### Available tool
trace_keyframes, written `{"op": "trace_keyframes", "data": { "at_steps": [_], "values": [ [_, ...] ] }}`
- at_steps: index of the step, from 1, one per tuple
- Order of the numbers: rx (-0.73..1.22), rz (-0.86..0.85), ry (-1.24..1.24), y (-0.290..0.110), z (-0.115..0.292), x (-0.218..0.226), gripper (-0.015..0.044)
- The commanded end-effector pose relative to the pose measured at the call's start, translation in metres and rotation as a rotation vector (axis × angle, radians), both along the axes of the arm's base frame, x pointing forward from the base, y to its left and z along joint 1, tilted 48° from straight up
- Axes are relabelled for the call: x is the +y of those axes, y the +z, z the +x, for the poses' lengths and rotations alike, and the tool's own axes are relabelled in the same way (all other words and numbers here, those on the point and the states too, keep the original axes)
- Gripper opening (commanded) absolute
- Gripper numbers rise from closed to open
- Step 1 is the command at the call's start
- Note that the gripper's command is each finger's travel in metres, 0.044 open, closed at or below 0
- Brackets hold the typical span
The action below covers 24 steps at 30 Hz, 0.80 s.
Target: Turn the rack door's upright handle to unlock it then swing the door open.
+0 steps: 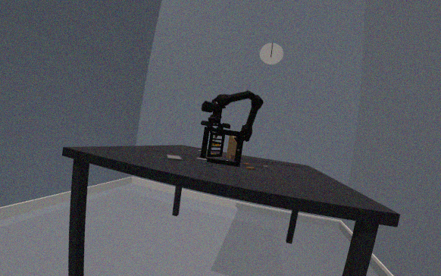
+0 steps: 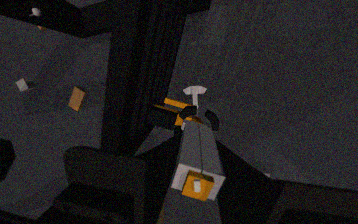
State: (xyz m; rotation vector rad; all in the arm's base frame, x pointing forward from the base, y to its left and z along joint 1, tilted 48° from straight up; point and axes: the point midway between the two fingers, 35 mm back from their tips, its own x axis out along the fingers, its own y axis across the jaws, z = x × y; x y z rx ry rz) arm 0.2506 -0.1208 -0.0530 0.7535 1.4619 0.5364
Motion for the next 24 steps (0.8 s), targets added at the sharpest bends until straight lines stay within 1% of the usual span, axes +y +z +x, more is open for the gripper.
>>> {"op": "trace_keyframes", "data": {
  "at_steps": [1,18,24],
  "values": [
    [-0.065,-0.006,0.062,-0.007,0.001,-0.006,0.0023],
    [-0.275,-0.025,0.256,-0.035,0.012,-0.033,0.0023],
    [-0.318,-0.029,0.295,-0.040,0.016,-0.039,0.0023]
  ]
}}
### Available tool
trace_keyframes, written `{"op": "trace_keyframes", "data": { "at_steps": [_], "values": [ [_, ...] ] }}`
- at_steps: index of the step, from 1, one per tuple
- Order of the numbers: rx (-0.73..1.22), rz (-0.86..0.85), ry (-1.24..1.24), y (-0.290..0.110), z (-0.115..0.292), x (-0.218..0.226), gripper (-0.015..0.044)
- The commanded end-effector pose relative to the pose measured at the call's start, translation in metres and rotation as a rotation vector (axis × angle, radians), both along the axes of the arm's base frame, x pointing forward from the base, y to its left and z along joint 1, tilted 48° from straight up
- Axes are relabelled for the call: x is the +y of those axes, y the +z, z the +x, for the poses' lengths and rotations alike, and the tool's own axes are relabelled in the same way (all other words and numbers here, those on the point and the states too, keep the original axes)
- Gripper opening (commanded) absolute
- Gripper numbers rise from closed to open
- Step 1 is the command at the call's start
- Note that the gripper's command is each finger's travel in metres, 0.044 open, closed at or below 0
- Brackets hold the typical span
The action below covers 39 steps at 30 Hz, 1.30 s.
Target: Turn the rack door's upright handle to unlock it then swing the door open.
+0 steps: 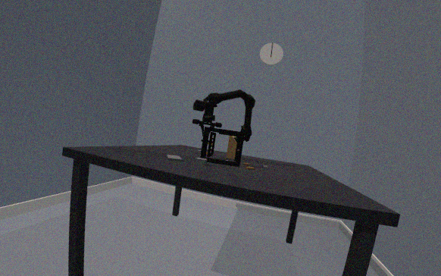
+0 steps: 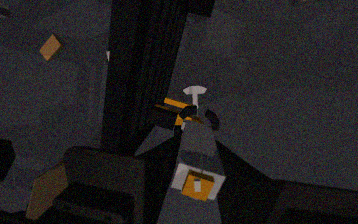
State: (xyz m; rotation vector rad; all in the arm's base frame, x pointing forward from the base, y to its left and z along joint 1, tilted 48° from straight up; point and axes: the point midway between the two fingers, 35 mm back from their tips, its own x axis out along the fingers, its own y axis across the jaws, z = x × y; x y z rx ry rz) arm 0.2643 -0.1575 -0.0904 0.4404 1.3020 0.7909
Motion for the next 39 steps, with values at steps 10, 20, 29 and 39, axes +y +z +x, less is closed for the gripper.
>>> {"op": "trace_keyframes", "data": {
  "at_steps": [10,20,29,39],
  "values": [
    [-0.030,-0.002,0.031,-0.003,0.002,-0.002,0.0023],
    [-0.030,-0.002,0.031,-0.003,0.002,-0.002,0.0207],
    [-0.030,-0.003,0.031,0.000,0.002,-0.006,0.0295],
    [-0.029,-0.004,0.031,0.010,0.002,-0.017,0.0295]
  ]
}}
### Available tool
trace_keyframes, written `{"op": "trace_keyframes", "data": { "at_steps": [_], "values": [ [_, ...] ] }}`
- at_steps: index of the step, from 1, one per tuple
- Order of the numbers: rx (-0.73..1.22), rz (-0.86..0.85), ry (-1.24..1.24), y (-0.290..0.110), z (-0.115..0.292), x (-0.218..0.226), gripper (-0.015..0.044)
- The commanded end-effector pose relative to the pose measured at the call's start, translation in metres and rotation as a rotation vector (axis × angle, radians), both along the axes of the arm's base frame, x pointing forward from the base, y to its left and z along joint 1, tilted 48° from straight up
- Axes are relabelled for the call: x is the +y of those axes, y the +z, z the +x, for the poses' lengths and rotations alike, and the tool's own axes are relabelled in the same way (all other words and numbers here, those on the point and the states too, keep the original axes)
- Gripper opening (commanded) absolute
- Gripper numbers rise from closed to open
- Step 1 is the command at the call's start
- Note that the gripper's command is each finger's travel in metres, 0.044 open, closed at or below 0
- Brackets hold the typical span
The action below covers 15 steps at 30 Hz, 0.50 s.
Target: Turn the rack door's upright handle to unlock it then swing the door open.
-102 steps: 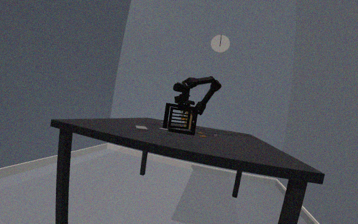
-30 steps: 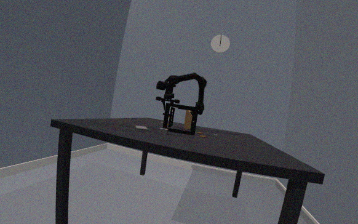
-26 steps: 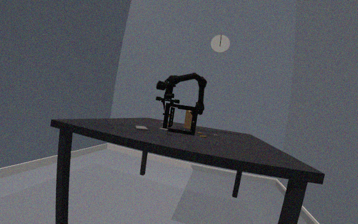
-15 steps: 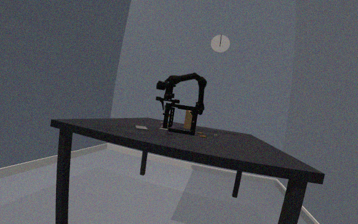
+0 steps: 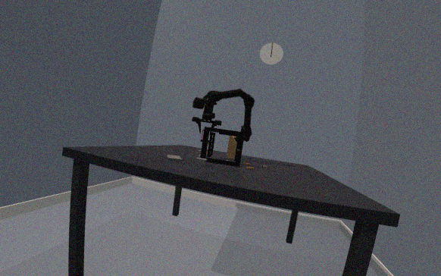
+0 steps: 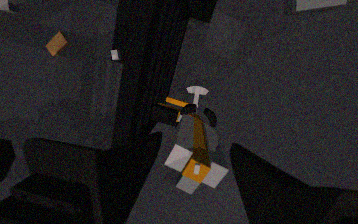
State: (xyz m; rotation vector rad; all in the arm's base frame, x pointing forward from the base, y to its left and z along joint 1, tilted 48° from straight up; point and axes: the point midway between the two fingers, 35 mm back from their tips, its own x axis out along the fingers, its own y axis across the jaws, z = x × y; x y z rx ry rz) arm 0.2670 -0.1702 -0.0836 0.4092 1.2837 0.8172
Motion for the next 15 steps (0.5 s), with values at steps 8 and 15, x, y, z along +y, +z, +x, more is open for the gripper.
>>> {"op": "trace_keyframes", "data": {
  "at_steps": [8,15],
  "values": [
    [0.000,-0.003,0.003,0.011,-0.001,-0.013,0.0295],
    [0.000,-0.004,0.002,0.018,-0.002,-0.021,0.0295]
  ]
}}
